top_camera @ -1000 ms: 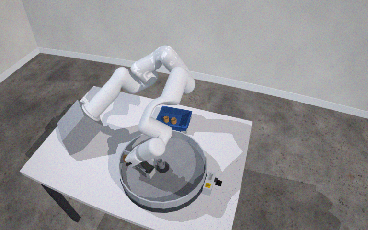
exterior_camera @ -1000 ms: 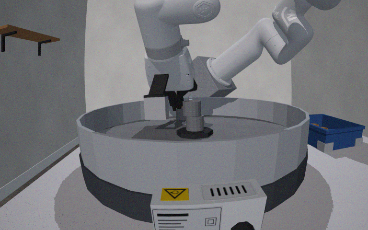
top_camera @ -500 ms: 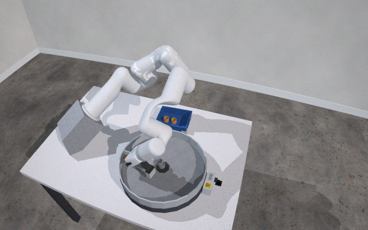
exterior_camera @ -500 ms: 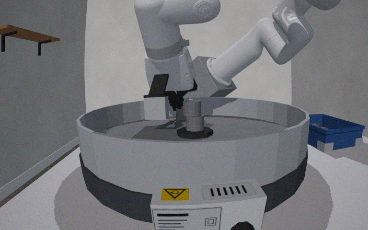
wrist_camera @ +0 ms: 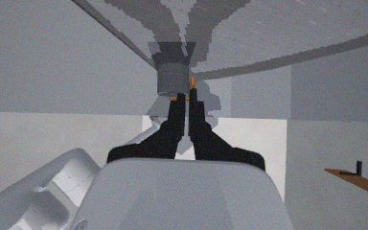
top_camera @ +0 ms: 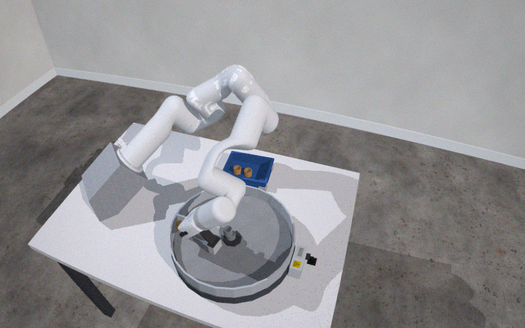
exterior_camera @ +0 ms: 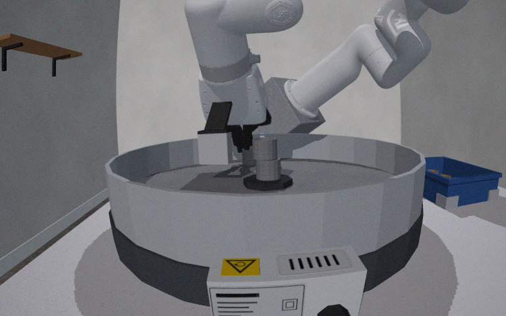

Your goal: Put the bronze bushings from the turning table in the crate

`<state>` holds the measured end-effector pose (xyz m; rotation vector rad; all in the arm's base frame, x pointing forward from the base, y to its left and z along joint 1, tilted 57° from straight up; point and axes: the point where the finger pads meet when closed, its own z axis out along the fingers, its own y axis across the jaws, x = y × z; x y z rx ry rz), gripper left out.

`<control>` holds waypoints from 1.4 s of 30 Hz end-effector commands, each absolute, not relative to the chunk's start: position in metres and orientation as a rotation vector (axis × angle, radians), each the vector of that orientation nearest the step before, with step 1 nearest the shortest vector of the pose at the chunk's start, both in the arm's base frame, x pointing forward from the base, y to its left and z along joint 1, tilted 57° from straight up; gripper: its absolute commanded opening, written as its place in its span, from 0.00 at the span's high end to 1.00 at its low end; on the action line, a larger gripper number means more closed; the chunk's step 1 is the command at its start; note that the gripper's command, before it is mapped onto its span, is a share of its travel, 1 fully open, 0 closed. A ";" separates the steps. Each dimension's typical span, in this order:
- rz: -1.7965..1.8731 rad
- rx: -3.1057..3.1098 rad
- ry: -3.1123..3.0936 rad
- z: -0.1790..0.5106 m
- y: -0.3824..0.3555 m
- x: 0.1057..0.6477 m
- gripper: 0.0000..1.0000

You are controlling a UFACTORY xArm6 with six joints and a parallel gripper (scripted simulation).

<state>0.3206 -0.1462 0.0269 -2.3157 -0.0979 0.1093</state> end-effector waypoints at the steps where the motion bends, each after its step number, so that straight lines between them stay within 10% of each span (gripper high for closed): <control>1: 0.108 -2.315 -0.097 0.028 -0.147 0.320 1.00; 42: 0.108 -2.315 -0.097 0.076 -0.202 0.271 1.00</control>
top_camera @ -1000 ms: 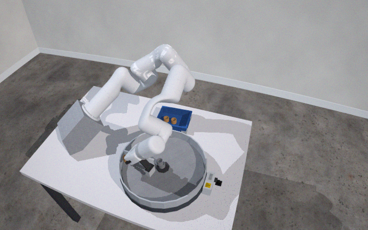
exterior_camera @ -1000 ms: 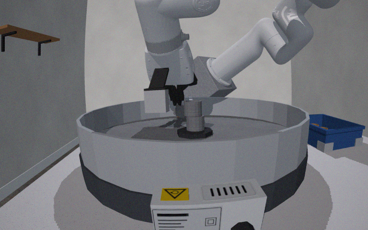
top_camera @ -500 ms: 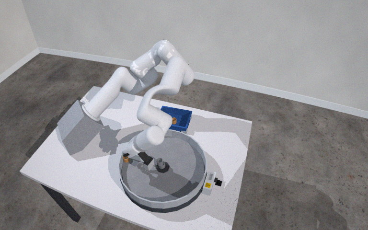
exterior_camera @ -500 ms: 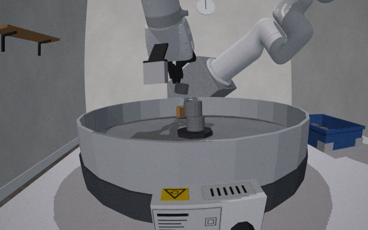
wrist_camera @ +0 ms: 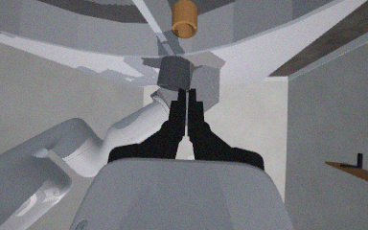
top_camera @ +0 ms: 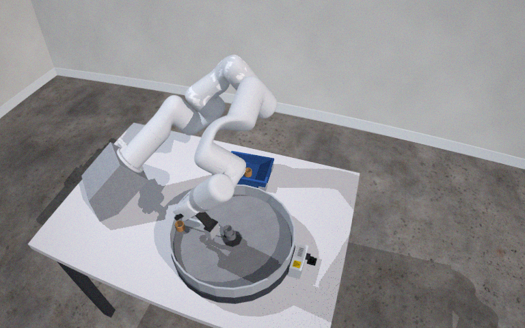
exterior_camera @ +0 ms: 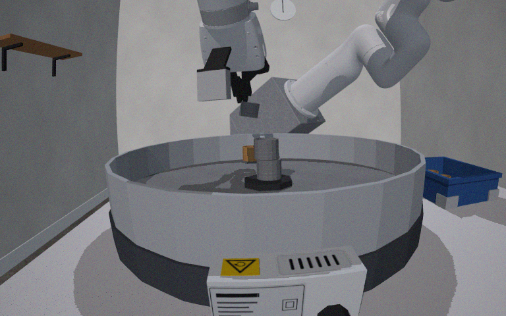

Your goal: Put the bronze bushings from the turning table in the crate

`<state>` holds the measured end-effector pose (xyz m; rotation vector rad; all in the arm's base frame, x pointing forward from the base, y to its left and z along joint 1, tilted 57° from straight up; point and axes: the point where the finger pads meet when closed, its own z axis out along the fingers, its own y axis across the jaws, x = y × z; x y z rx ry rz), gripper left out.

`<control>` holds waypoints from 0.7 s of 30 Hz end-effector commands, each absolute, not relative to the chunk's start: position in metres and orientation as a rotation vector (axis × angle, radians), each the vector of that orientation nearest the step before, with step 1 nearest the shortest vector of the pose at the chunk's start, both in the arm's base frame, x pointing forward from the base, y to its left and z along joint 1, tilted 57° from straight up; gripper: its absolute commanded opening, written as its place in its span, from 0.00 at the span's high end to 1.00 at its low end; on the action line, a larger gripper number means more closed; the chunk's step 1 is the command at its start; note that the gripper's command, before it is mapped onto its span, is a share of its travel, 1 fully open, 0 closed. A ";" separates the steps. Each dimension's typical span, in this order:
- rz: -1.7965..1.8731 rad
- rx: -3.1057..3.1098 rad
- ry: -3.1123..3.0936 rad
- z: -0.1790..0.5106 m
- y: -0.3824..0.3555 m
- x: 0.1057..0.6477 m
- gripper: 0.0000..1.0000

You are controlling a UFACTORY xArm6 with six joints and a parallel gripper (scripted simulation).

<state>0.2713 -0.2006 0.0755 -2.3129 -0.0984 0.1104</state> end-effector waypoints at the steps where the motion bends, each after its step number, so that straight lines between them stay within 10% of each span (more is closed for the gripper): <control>1: 0.108 -2.315 -0.097 0.076 -0.202 0.271 1.00; 21: 0.108 -2.315 -0.097 0.138 -0.216 0.348 1.00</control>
